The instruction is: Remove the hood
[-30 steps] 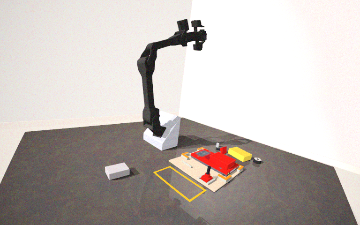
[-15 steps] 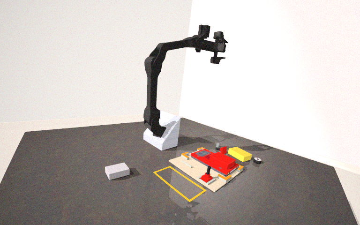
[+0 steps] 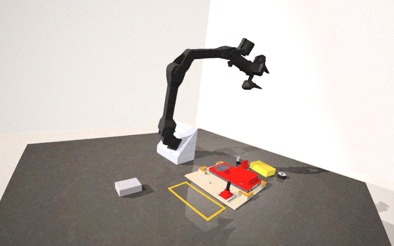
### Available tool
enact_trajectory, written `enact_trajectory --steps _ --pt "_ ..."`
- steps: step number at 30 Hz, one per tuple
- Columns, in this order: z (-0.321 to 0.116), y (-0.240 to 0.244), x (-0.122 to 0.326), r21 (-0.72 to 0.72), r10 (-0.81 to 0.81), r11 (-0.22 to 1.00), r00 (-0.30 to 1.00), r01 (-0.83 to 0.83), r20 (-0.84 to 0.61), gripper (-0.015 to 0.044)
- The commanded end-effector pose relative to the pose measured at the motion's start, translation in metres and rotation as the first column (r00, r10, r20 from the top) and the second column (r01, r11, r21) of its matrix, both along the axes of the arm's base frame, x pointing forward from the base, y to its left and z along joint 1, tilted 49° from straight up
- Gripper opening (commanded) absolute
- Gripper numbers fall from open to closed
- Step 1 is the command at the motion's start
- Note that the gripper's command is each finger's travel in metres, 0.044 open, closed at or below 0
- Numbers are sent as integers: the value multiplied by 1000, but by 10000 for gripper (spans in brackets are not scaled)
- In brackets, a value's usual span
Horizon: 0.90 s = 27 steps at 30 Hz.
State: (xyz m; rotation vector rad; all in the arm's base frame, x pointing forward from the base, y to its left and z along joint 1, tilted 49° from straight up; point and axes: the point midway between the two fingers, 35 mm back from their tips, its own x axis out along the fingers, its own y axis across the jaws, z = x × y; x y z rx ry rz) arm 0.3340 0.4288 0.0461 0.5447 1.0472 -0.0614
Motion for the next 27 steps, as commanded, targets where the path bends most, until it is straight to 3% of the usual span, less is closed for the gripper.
enact_trajectory --steps 1,15,27 --pt "-14 -33 16 -111 -29 993 999 27 -14 440" --pt "-55 -185 53 -541 -149 840 977 43 -154 440" --pt "-66 -316 45 -779 -276 613 887 -134 -370 440"
